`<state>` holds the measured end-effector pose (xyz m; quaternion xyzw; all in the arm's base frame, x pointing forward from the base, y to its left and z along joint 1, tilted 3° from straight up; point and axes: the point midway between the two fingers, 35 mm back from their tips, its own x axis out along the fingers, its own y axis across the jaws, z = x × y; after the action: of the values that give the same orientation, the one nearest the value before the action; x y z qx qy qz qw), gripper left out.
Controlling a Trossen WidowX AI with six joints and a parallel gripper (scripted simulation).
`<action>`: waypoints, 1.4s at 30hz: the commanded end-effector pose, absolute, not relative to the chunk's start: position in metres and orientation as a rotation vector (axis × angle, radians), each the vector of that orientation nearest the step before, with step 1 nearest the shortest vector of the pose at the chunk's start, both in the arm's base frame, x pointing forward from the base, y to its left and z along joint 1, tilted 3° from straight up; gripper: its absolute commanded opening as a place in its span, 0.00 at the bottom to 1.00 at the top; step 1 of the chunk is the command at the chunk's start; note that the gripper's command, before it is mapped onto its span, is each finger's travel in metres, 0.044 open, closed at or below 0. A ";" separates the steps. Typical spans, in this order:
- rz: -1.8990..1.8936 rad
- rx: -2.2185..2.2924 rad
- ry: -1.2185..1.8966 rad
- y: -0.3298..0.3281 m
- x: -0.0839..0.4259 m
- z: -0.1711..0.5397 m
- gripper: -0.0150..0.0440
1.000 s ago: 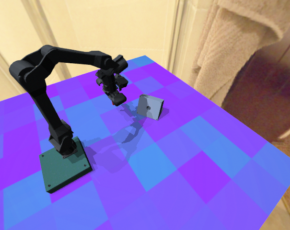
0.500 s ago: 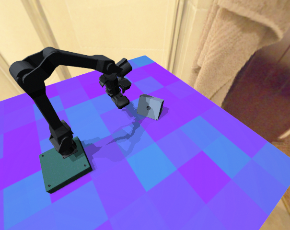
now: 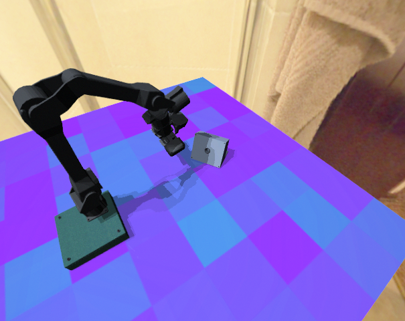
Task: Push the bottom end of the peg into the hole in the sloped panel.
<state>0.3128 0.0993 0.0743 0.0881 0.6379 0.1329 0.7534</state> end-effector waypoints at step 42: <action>0.365 0.334 1.195 0.054 0.332 0.065 0.25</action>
<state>0.3344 0.0565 0.0675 0.1522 0.5591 0.1663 0.7979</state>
